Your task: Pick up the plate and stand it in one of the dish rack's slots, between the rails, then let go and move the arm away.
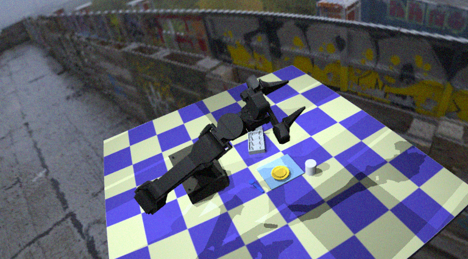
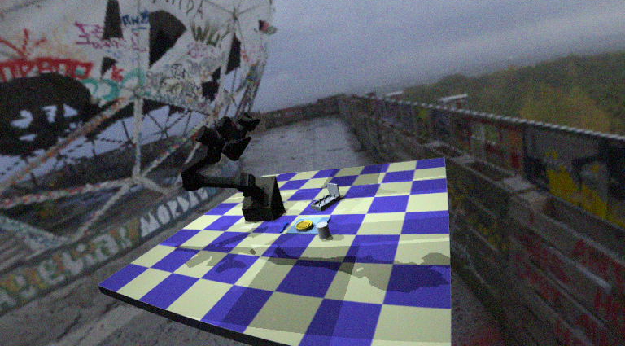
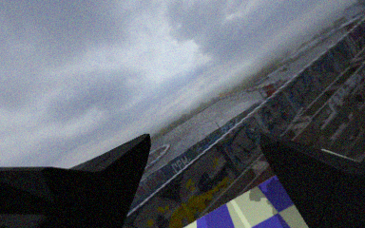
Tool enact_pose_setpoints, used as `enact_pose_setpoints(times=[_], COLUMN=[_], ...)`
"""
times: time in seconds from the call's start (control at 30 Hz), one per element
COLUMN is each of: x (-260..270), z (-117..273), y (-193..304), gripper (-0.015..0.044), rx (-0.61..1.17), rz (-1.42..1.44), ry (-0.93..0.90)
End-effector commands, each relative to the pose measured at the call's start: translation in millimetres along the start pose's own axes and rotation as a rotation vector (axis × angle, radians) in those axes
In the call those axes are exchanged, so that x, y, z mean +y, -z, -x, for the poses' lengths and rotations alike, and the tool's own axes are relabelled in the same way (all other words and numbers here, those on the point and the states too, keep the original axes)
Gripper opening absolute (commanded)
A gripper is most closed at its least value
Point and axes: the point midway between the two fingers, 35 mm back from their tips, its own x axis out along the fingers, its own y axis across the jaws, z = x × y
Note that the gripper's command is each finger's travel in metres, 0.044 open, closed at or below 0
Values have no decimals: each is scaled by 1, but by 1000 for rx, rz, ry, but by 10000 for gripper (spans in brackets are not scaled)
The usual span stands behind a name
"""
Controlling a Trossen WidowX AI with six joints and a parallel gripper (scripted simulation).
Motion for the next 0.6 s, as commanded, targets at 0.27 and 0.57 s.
enact_pose_setpoints(times=[0.27,0.57], x=[1,-4], z=[-27,-42], y=[62,136], gripper=[400,400], rx=[228,519], rz=[-7,49], ry=[52,121])
